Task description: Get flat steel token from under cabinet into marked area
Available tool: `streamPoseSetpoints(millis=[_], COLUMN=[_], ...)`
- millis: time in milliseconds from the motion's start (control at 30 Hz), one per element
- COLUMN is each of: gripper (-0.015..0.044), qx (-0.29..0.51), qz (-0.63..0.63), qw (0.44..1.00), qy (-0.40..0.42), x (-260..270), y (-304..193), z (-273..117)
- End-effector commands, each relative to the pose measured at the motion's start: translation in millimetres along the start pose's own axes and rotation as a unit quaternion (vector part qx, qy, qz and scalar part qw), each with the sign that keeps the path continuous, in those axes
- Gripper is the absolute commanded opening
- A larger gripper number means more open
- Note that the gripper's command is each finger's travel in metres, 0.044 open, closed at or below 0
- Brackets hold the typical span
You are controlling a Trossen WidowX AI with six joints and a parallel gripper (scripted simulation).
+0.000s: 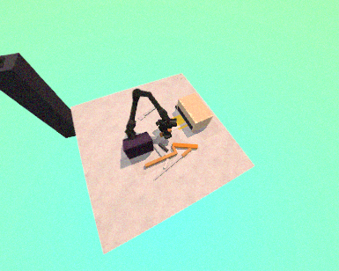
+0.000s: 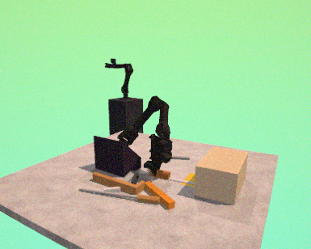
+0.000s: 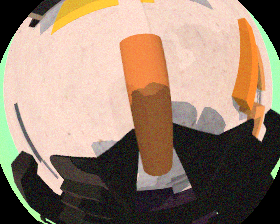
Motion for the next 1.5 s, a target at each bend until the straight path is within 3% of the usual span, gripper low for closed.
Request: streamPoseSetpoints(millis=[0,1467], gripper=[0.0000,0.0000], qx=[0.001,0.001], qz=[-0.001,-0.018], qw=[1.000,1.000], qy=[0.000,-0.001], x=[1.3,-8.1], y=[-7.3,-43.5], z=[0.8,-1.8])
Point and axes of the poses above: the point midway between the two fingers, 35 mm back from their tips, its own z axis out along the fingers, its own x axis across the jaws, y = z × x, the point moved 5 cm from there along -z, back along the fingers, and after that the axes turned 8 degrees about -z, right-handed, at the moved point
